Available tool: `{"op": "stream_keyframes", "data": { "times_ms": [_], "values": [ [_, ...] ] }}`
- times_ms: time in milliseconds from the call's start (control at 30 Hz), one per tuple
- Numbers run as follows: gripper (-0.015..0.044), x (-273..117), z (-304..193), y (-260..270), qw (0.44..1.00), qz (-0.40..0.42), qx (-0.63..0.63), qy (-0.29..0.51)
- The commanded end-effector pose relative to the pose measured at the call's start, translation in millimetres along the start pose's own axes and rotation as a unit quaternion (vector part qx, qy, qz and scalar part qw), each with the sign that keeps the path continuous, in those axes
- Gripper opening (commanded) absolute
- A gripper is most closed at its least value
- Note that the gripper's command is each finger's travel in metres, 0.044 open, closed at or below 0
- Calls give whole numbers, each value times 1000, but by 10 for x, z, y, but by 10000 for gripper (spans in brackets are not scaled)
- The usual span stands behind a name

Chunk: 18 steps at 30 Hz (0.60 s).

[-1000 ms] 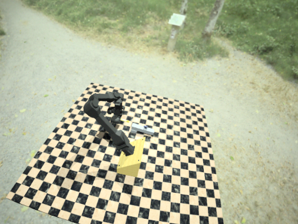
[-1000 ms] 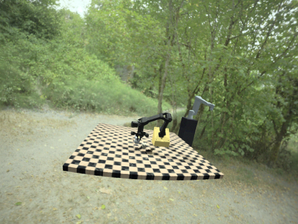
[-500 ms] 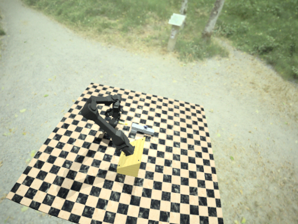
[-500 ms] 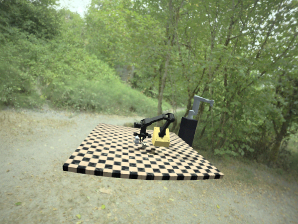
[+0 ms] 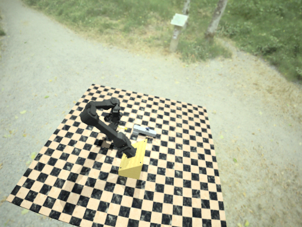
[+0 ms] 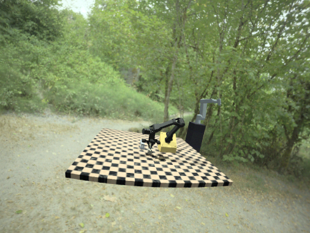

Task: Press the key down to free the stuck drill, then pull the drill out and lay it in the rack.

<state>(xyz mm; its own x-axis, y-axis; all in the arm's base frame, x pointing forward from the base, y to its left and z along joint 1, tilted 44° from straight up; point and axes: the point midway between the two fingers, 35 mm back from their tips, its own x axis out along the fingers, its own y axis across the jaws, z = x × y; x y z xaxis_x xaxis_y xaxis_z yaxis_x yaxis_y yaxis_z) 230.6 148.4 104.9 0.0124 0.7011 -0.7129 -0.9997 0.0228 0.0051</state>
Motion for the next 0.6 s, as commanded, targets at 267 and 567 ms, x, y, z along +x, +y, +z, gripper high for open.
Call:
{"op": "stream_keyframes", "data": {
  "times_ms": [267,567],
  "values": [
    [0,76,8,137,1000,-1,3,3],
    [0,252,5,136,1000,-1,3,2]
  ]
}}
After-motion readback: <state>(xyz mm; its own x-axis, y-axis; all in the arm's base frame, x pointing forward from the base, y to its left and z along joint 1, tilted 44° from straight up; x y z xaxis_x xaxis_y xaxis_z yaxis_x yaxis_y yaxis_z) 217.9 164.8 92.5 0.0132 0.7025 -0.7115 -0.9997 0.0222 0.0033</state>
